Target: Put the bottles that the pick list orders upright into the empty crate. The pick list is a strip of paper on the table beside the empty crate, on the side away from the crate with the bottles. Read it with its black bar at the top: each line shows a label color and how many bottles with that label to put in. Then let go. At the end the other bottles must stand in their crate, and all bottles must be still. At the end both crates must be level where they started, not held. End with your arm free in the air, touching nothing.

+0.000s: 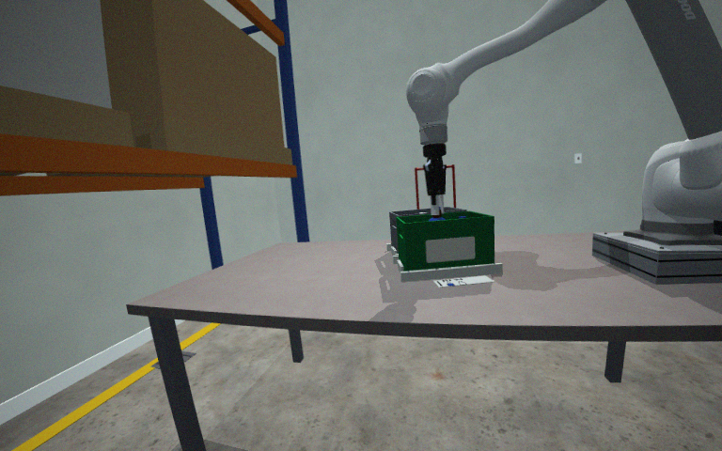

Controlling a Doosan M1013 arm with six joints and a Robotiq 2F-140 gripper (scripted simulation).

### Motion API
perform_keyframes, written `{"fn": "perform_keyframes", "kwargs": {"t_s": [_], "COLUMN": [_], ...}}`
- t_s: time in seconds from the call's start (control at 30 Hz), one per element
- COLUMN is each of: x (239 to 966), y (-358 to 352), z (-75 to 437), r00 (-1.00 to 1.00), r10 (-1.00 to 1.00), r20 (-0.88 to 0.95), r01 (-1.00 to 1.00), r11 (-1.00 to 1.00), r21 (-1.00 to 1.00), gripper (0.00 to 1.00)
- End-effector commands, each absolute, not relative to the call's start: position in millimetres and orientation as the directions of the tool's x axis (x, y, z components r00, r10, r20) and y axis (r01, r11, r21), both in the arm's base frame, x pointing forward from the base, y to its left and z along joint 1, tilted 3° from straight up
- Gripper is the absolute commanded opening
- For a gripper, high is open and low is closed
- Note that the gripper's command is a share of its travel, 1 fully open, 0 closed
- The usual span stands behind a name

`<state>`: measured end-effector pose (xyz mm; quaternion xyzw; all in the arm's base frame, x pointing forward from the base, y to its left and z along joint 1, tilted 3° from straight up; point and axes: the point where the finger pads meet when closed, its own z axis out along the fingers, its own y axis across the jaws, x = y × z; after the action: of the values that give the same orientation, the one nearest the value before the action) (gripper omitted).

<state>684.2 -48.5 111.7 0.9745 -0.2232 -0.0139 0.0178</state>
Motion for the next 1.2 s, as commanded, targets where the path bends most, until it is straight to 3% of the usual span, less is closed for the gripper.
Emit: {"fn": "perform_keyframes", "kwargs": {"t_s": [0.0,1.17], "x": [684.0,683.8], "y": [-48.6,-48.8], "z": [107.9,101.9], "r00": [0.900,0.900], "r10": [-0.435,-0.435], "r20": [-0.019,-0.019], "r01": [-0.434,-0.434], "r11": [-0.900,-0.900], "r21": [0.041,0.041], "gripper": [0.00,0.00]}}
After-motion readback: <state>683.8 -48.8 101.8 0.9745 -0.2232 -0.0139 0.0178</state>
